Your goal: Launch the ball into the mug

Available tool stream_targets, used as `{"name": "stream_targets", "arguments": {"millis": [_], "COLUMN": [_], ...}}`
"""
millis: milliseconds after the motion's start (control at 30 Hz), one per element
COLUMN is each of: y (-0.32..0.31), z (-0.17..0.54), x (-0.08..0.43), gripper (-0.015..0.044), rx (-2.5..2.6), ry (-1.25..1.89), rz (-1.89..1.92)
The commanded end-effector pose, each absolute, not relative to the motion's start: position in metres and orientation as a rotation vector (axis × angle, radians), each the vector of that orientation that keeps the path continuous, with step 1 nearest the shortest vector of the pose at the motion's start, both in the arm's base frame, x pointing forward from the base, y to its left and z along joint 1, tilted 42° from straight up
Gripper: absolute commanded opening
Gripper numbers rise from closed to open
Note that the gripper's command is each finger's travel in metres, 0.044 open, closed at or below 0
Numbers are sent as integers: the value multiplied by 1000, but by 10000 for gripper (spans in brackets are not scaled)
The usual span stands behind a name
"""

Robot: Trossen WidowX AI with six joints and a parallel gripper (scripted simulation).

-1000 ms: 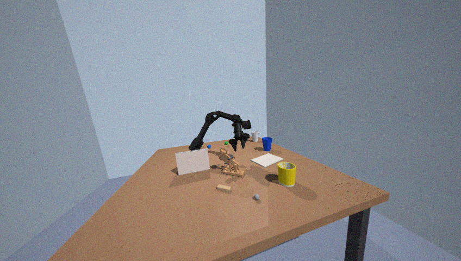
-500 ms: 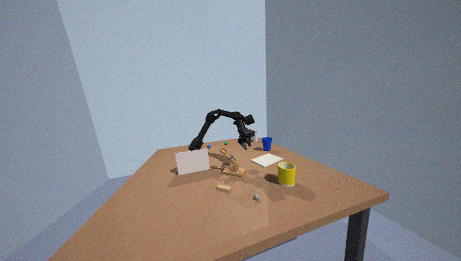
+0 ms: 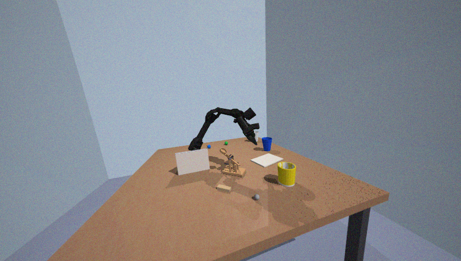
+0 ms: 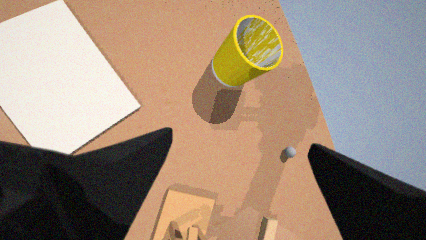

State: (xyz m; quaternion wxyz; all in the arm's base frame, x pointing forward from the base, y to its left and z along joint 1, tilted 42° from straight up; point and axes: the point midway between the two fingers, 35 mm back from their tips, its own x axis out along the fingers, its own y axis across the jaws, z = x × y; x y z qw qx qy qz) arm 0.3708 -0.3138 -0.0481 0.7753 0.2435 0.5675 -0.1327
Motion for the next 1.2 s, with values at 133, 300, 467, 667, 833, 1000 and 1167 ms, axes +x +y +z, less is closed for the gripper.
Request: {"name": "stream_targets", "arguments": {"millis": [133, 300, 467, 667, 833, 1000, 1167], "y": [-366, -394, -418, -416, -416, -416, -417], "z": [-54, -55, -55, -53, -53, -53, -54], "x": [375, 372, 368, 361, 361, 361, 361], "gripper": [440, 440, 440, 440, 440, 440, 440], "rx": [731, 843, 935, 939, 939, 939, 939], "ry": [1054, 947, 853, 851, 851, 851, 852], "rz": [-446, -522, -578, -584, -584, -584, -585]}}
